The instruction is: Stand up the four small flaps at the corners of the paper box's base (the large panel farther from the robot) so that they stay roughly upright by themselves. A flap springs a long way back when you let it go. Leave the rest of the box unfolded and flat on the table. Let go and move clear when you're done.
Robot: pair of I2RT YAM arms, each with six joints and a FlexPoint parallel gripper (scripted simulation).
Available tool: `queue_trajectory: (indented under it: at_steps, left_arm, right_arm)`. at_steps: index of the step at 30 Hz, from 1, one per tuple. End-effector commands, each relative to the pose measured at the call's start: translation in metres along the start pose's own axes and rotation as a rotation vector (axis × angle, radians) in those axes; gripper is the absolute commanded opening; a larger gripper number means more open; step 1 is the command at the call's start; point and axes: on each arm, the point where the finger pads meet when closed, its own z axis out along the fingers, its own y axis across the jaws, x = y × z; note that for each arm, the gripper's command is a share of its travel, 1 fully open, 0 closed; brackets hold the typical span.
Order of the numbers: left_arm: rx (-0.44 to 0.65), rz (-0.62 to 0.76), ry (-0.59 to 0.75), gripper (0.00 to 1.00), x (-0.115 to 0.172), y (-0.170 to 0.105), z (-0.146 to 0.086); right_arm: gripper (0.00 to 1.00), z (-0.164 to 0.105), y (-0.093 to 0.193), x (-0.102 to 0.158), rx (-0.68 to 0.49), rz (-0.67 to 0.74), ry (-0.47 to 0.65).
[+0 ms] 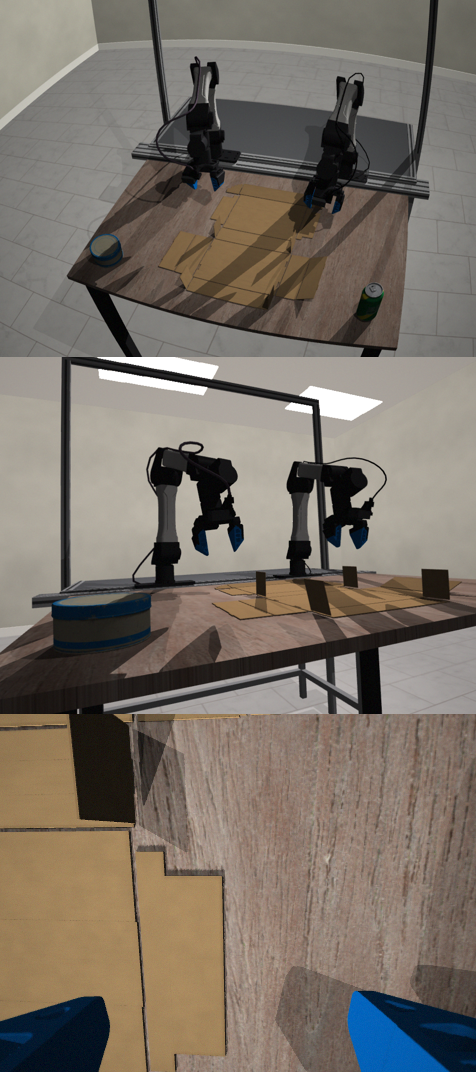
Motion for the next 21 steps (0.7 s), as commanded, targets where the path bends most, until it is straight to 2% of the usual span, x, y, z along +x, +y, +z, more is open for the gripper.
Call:
queue_trajectory:
  at_steps: [1, 21]
  left_arm:
    - [0.014, 0.002, 0.012, 0.77, 0.0034, -0.0059, 0.0075]
    - [0.01, 0.002, 0.023, 0.77, 0.0056, -0.0058, 0.011]
  right_arm:
    - [0.77, 0.0095, 0.0002, 0.0034, 0.014, 0.004, 0.011]
    - [0.77, 0.0103, 0.0011, 0.0036, 0.014, 0.005, 0.011]
